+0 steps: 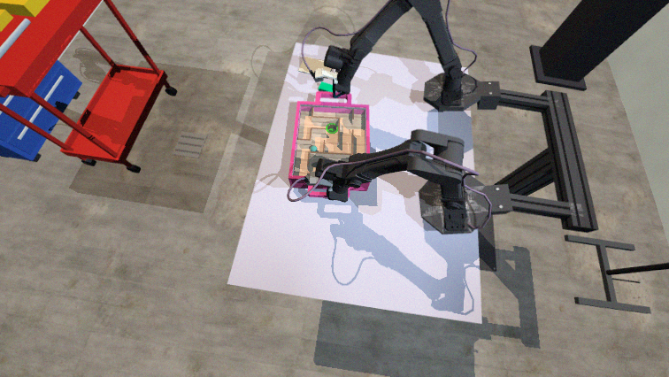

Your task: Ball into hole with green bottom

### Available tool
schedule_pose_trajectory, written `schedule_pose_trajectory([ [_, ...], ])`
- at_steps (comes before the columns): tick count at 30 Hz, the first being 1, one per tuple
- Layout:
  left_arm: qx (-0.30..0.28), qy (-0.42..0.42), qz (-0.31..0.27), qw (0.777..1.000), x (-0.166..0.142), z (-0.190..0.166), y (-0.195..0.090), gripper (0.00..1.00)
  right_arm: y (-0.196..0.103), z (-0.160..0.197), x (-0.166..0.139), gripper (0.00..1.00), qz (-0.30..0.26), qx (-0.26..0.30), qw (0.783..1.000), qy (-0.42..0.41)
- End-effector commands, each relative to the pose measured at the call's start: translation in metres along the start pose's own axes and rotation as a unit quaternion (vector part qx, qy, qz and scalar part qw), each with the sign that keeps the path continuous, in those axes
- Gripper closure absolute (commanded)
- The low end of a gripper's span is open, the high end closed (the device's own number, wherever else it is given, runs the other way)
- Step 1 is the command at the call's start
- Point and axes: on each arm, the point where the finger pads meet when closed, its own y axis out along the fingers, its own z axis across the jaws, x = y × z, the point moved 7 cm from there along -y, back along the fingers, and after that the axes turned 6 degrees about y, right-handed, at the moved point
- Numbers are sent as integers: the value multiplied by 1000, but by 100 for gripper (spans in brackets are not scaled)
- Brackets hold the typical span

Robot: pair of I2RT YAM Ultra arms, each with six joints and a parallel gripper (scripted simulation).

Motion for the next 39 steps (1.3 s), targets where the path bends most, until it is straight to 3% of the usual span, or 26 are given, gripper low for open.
schedule_pose_trajectory([
  [1,-18,-1,-53,998,41,-8,-27,100,-31,9,46,100,-60,19,998,9],
  [3,-21,-1,-42,999,42,-9,-22,100,-38,7,51,100,-58,9,998,9],
  [5,-21,-2,-82,996,55,-7,-30,100,-43,8,60,100,-85,10,996,8],
  [10,-26,-5,-96,995,59,-5,-32,100,-46,9,62,100,-95,7,995,15],
  [13,-17,-4,-91,996,57,-5,-34,100,-44,10,63,100,-95,22,995,10],
  [14,12,-12,-75,997,50,-2,-31,100,-36,10,59,100,-93,38,995,9],
  [15,-32,-4,-93,995,57,-6,-32,100,-46,6,60,100,-89,0,996,16],
  [16,-30,-5,-92,995,39,-4,-20,100,-49,8,64,100,-117,-1,993,15],
  [17,-20,-3,-95,995,40,-7,-23,100,-28,9,33,100,-81,9,997,4],
  [18,5,-4,-92,996,38,-4,-25,100,-28,12,37,100,-94,29,995,4],
  [20,-20,-1,-103,995,35,-8,-23,100,-31,9,34,100,-100,9,995,6],
  [25,-18,-3,-126,992,40,-7,-27,100,-40,10,43,100,-128,13,992,8],
  [30,-17,-5,-125,992,48,-5,-32,100,-46,12,54,100,-130,21,991,9],
  [32,-26,-14,-113,993,47,6,-20,100,-49,10,53,100,-119,-4,993,14],
  [33,7,-2,-75,997,36,1,-30,100,-30,15,44,100,-92,32,995,7],
  [35,14,-7,-73,997,40,-1,-36,100,-22,12,44,100,-81,38,996,7],
  [37,-10,-3,-54,998,37,-9,-18,100,-31,9,45,100,-70,18,997,10],
  [39,18,-3,-46,999,39,-5,-34,100,-29,3,50,100,-70,38,997,13],
])
